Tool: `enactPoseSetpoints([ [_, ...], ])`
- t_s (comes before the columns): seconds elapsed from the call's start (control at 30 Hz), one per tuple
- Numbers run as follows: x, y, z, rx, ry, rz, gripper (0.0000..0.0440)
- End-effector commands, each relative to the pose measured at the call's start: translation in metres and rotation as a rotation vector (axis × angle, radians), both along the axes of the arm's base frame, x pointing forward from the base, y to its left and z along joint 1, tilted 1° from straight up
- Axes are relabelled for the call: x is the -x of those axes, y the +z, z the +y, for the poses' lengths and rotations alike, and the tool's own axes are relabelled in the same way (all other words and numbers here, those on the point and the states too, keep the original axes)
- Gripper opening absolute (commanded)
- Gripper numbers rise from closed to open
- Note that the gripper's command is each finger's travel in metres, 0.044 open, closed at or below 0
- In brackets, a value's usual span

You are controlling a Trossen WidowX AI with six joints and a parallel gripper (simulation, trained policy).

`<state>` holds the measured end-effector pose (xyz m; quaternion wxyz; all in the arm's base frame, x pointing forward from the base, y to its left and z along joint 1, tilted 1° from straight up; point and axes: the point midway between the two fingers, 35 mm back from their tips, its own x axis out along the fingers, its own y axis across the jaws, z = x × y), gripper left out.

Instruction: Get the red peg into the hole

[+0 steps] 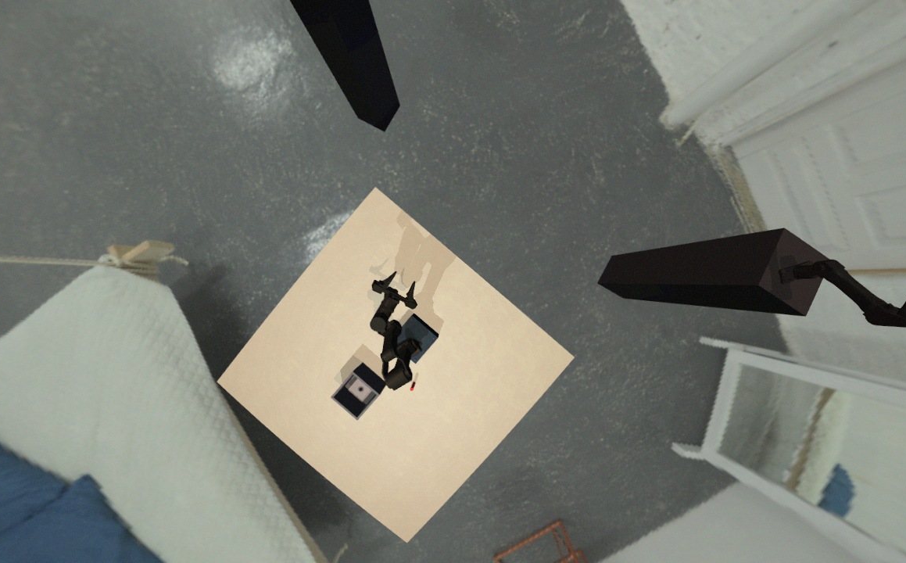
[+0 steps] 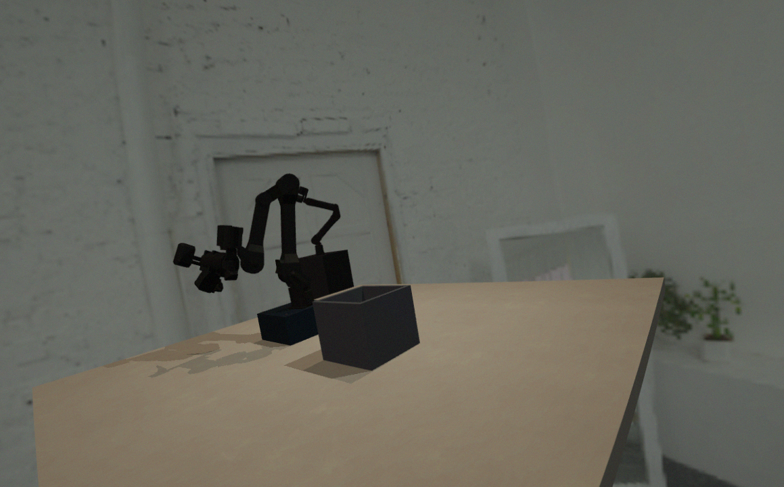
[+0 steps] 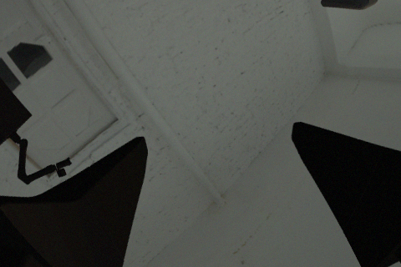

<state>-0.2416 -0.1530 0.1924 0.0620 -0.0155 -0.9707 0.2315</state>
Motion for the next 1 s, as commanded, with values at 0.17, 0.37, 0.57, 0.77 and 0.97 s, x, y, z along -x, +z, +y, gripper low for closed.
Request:
enactPoseSetpoints([
  [0.17, -0.006, 0.009, -0.03, 0.043, 0.078, 0.002, 0.044],
  [0.37, -0.021, 0.035, -0.076, 0.176, 0.232, 0.02, 0.044],
  [0.57, -0.047, 0.069, -0.12, 0.305, 0.398, 0.02, 0.044],
  [0.77, -0.081, 0.107, -0.156, 0.428, 0.567, -0.001, 0.044],
  [0.97, -0.122, 0.144, -0.181, 0.543, 0.737, -0.045, 0.044],
])
